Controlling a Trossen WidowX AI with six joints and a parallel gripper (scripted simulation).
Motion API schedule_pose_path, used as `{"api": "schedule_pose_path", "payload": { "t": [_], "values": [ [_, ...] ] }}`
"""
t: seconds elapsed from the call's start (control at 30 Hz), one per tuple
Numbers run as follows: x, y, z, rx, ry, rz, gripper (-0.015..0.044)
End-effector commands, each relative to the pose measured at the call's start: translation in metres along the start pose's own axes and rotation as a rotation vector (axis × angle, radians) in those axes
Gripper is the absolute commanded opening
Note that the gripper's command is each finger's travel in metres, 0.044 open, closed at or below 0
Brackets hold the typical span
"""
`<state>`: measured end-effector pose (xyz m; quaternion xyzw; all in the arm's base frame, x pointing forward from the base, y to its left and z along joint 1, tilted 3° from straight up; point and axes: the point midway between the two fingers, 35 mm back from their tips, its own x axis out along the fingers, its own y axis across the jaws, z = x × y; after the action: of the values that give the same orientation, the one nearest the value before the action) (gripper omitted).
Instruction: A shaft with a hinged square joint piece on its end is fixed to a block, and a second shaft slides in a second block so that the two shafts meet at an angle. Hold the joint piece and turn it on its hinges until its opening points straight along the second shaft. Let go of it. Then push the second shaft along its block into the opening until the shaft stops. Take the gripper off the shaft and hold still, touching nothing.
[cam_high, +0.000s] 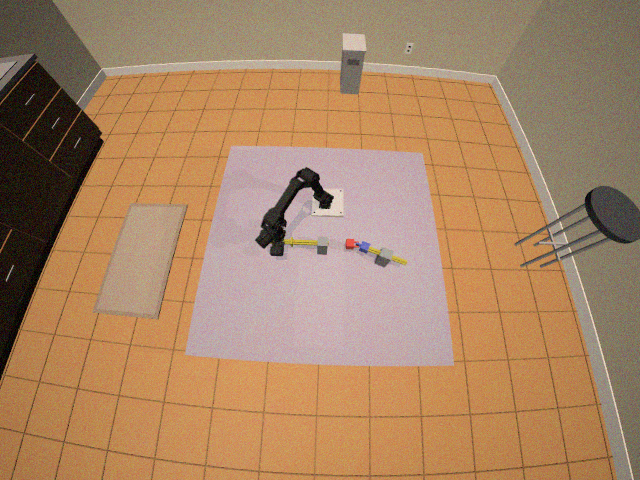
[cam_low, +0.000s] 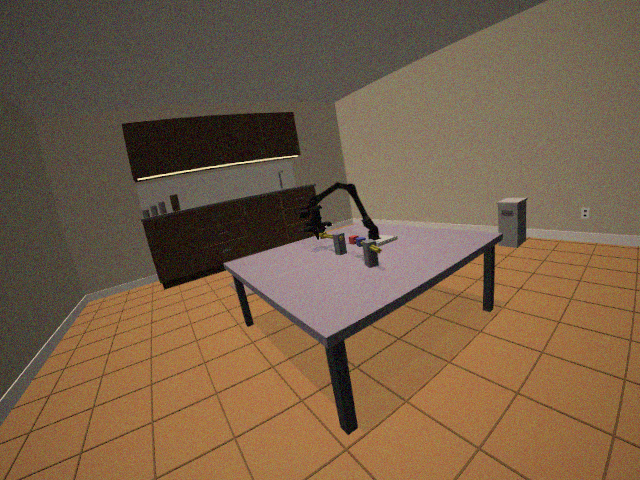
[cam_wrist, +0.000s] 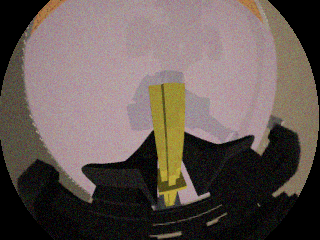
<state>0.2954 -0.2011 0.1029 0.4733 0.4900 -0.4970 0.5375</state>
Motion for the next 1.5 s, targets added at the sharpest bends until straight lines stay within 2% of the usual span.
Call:
{"api": "schedule_pose_path", "payload": {
  "t": [0.0,1.47],
  "values": [
    [0.003,0.000,-0.008,-0.004,0.005,-0.003,0.0000],
    [0.003,0.000,-0.076,-0.004,0.012,-0.003,0.0000]
  ]
}}
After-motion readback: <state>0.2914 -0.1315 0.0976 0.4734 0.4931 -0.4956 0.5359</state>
